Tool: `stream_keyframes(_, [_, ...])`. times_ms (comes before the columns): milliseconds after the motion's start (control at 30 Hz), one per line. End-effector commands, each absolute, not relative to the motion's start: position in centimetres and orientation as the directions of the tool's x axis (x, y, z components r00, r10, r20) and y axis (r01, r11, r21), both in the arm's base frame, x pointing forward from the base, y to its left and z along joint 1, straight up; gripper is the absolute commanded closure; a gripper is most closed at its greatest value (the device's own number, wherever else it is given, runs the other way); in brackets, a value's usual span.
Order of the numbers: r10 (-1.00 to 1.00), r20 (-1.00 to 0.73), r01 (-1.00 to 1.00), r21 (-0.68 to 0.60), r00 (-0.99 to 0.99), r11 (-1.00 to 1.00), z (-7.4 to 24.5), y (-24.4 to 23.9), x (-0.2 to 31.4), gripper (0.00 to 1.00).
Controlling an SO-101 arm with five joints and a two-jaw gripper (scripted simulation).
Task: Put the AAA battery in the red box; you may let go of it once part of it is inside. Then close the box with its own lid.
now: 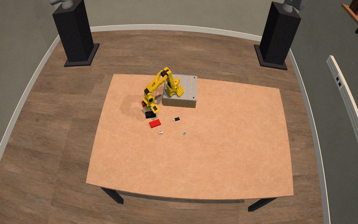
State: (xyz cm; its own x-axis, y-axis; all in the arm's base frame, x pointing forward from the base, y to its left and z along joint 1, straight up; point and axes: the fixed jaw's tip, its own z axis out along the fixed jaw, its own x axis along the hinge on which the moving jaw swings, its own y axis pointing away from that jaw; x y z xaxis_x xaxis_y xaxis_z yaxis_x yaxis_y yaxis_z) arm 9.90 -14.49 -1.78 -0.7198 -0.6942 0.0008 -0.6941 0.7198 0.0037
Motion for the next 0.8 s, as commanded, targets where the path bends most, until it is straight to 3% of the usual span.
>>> stream_keyframes(0, [-0.779, 0.000, -0.779, 0.001, -0.627, 0.627, -1.6, -15.0, 9.0, 0.97])
stream_keyframes(767, [-0.994, 0.000, -0.994, 0.000, -0.107, 0.107, -1.6, -17.1, 5.3, 0.97])
